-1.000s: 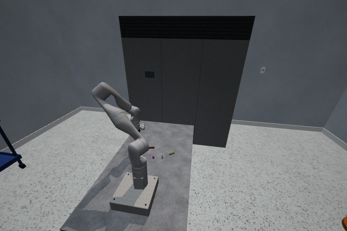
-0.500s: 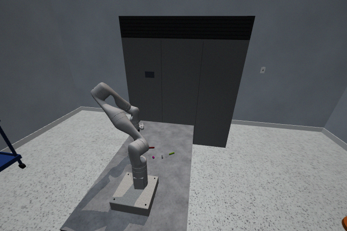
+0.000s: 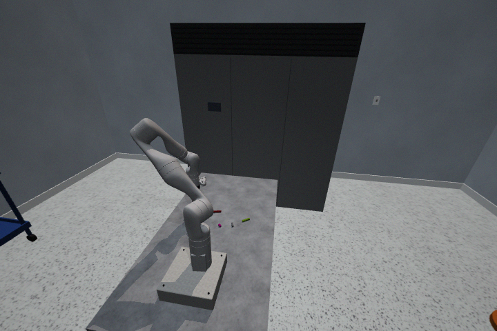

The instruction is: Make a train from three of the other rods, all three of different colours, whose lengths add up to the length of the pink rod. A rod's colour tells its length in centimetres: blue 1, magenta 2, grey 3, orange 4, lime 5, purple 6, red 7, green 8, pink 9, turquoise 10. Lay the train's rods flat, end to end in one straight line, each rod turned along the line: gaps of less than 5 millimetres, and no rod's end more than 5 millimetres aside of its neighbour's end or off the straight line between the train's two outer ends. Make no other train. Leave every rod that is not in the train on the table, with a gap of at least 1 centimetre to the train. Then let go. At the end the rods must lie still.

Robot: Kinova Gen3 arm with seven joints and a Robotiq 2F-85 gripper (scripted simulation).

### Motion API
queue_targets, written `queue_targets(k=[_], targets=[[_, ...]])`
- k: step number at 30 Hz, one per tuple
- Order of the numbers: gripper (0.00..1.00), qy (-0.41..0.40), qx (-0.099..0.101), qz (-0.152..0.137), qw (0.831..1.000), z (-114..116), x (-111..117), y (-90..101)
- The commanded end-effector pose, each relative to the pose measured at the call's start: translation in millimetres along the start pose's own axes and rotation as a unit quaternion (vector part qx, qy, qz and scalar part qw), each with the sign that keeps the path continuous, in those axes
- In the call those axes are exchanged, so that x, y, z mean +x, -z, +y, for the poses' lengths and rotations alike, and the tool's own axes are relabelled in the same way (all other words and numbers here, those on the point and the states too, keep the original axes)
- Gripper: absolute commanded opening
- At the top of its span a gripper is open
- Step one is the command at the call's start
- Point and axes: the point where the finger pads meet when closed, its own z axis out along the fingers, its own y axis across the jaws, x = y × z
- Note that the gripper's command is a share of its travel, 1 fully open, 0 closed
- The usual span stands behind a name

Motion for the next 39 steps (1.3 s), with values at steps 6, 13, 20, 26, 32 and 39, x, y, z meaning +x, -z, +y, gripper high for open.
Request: queue_targets(k=[6,13,20,26,32,39], targets=[[0.24,0.000,0.001,0.000,1.000,-0.5,-0.1,0.6],[0.24,0.000,0.001,0.000,1.000,-0.5,-0.1,0.6],[0.24,0.000,0.001,0.000,1.000,-0.5,-0.1,0.5],[0.24,0.000,0.001,0.000,1.000,-0.5,-0.1,-0.1],[0.24,0.000,0.001,0.000,1.000,-0.5,-0.1,-3.2],[0.24,0.000,0.001,0.000,1.000,-0.5,-0.1,-9.3]])
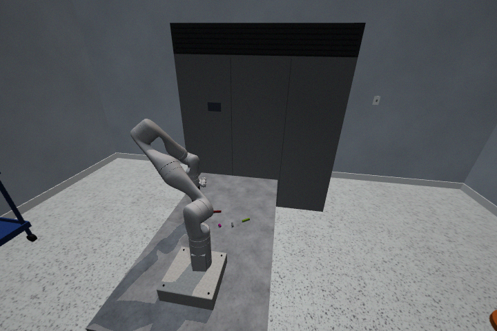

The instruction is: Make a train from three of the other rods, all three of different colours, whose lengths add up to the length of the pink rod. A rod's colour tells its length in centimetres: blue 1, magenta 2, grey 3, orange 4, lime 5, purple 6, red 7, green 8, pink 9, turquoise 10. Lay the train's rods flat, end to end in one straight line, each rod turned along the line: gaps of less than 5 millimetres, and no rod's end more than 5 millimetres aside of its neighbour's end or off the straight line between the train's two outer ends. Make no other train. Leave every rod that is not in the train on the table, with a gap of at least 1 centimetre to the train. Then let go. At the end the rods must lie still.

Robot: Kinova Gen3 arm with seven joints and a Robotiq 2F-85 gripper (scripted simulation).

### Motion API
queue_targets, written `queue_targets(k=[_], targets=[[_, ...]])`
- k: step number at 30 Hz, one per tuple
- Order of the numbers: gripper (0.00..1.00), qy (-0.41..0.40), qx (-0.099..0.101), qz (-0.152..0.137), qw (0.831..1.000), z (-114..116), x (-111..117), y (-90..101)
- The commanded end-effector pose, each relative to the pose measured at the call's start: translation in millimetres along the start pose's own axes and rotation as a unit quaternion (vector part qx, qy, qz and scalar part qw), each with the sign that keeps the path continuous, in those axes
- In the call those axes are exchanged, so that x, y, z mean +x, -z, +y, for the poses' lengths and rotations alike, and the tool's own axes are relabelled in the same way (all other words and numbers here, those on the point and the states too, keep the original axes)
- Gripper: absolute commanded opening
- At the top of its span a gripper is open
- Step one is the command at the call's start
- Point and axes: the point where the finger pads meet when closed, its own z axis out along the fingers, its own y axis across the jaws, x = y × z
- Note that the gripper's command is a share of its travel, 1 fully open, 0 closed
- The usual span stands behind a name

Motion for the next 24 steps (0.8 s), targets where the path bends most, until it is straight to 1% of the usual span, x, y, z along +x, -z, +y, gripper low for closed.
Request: queue_targets(k=[1,16,18,24], targets=[[0.24,-0.001,-0.001,0.001,1.000,0,1,-1.2],[0.24,-0.001,-0.001,0.001,1.000,0,1,-24.0],[0.24,-0.001,-0.001,0.001,1.000,0,1,-24.0],[0.24,-0.001,-0.001,0.001,1.000,0,1,-32.6]])
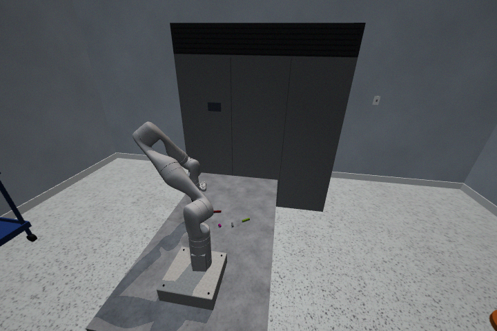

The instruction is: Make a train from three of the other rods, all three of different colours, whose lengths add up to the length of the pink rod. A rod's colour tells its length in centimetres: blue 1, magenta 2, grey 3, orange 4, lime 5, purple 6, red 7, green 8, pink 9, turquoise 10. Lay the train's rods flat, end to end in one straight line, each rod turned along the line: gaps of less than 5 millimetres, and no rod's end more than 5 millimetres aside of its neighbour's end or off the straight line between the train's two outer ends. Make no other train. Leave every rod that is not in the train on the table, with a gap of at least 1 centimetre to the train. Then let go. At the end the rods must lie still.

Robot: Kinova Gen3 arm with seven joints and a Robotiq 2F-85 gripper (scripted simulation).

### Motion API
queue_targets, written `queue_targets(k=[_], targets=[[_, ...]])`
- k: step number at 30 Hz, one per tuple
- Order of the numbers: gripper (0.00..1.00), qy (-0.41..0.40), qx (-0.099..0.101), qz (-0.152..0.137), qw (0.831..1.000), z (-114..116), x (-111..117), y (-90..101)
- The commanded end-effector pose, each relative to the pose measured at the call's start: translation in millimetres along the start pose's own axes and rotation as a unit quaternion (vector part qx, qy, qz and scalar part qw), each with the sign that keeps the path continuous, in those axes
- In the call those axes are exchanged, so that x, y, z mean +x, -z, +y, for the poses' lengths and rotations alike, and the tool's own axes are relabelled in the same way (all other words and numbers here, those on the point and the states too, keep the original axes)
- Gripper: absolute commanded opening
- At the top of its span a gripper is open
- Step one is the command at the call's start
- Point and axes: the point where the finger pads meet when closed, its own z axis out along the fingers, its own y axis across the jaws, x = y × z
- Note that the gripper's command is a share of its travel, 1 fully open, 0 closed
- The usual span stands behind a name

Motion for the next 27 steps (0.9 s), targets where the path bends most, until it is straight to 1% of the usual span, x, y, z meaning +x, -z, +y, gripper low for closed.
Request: queue_targets(k=[1,9,27], targets=[[0.24,-0.001,-0.002,0.001,1.000,0.8,2.2,-4.2],[0.24,-0.001,-0.002,0.001,1.000,0.8,2.2,-11.4],[0.24,-0.001,-0.002,0.001,1.000,0.8,2.2,-13.7]])
